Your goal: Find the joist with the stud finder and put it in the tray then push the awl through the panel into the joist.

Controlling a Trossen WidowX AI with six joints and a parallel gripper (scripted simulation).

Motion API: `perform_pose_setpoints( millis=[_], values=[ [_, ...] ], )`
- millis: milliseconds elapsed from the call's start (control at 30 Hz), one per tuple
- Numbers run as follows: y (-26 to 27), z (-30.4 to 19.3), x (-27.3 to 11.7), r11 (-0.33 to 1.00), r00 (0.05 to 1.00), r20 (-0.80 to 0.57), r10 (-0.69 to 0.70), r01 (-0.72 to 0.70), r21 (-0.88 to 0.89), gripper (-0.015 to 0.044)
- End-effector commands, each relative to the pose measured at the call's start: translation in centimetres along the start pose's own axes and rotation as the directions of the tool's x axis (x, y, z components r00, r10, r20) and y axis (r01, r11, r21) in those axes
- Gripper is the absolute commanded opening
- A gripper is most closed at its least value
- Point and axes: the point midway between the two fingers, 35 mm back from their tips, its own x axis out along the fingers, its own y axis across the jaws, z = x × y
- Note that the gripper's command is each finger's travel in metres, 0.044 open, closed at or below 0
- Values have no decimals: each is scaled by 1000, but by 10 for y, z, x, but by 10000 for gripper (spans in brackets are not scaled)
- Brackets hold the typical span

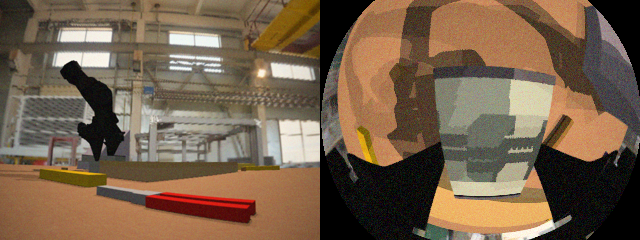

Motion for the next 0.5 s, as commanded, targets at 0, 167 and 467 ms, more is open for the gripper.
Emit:
perform_pose_setpoints(
  millis=[0,167,467],
  values=[
    [0,0,1,1000,1000,-3,-2,2,-3,327],
    [0,-1,0,1000,1000,-3,-2,2,-3,275],
    [0,-2,-9,1000,1000,-4,-4,4,-2,38]
  ],
)
